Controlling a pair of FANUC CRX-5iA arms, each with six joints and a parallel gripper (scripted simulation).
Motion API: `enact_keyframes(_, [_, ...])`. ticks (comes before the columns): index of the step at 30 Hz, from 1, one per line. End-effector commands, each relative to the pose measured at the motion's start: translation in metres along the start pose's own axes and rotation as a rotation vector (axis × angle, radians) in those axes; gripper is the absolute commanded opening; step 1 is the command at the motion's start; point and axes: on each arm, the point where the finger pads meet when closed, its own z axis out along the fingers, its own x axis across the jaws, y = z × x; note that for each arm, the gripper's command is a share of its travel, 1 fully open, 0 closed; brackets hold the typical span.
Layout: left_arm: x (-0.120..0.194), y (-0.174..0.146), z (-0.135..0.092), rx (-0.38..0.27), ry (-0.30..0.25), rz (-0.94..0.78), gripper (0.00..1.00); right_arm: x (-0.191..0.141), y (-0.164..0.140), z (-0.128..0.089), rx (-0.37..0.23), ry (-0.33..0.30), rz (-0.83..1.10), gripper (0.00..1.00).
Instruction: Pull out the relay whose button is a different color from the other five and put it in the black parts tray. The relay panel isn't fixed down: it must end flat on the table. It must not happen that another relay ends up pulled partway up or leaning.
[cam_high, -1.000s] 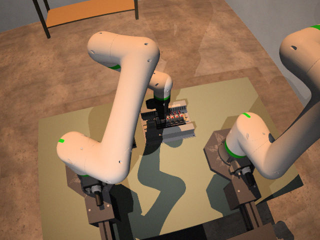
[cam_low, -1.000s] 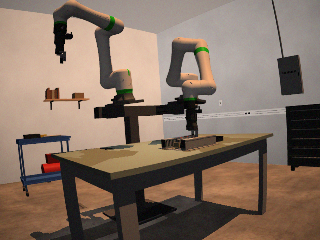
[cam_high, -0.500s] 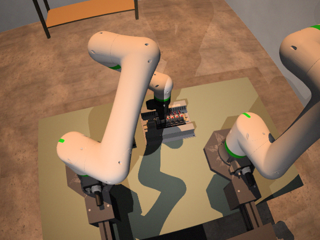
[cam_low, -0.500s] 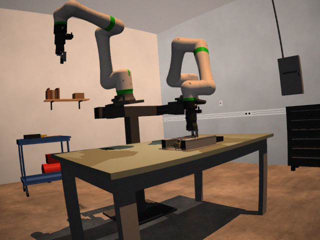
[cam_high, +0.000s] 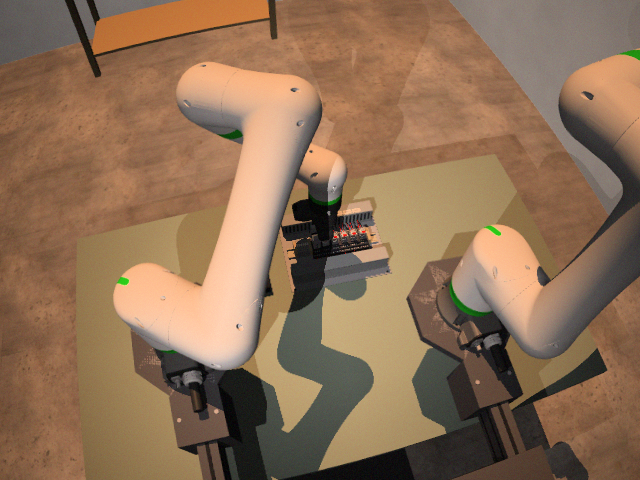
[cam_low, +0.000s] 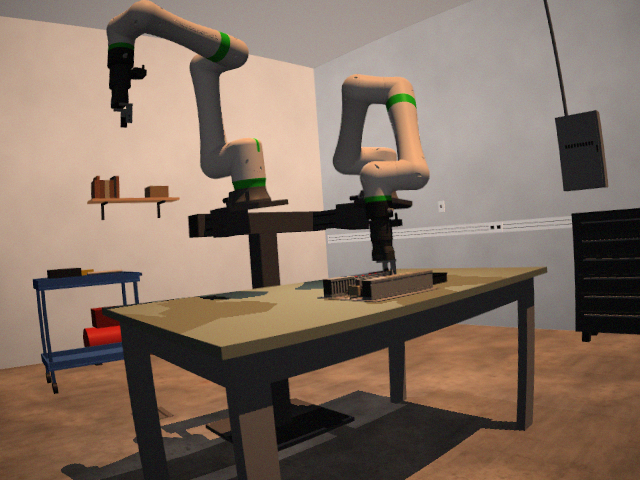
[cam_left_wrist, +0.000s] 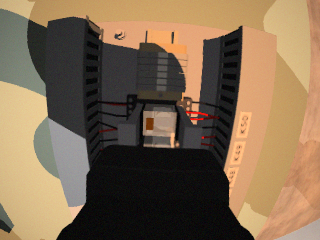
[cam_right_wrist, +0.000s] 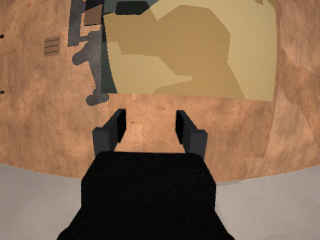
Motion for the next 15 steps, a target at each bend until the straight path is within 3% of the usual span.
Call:
enact_keyframes(1, [0.0008, 0.0007, -0.0009, -0.001, 0.003, 0.000, 0.00, -0.0002, 0.0002, -0.0009, -0.002, 0.000, 0.000, 1.00])
enact_keyframes(15, [0.0001, 0.0007, -0.0010, -0.001, 0.027, 0.000, 0.00, -0.0002, 0.0002, -0.0009, -0.002, 0.000, 0.000, 1.00])
